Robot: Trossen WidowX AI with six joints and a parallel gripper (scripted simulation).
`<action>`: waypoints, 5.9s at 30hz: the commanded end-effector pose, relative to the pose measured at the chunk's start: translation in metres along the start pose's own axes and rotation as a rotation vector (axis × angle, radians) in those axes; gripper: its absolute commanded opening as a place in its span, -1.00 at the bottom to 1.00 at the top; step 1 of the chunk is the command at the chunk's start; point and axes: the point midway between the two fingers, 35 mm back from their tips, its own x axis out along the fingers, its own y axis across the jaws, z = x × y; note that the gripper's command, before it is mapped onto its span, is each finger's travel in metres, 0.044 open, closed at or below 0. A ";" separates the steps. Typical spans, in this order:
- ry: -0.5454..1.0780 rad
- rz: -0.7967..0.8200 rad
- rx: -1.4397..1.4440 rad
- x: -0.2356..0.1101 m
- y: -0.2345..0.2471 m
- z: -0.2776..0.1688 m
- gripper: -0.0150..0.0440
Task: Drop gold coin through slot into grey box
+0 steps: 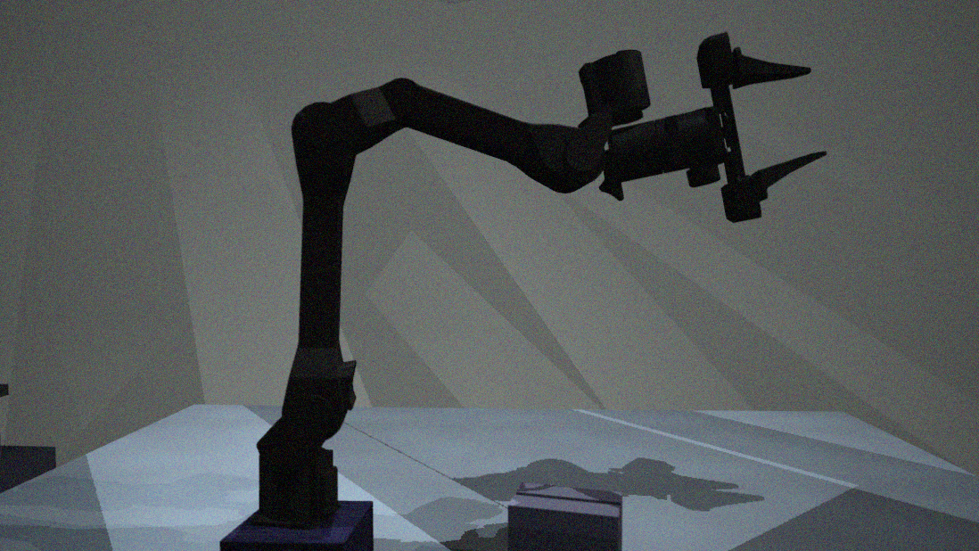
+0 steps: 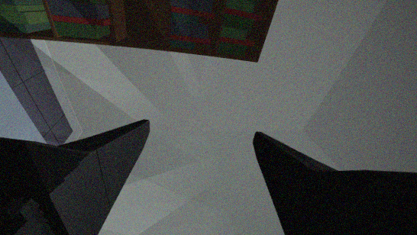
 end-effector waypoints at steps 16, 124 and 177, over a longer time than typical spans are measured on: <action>0.325 0.802 0.335 -0.021 0.184 -0.123 0.05; 1.120 1.462 0.888 -0.197 0.364 -0.204 -0.49; 1.298 1.355 1.040 -0.175 0.270 -0.200 -0.49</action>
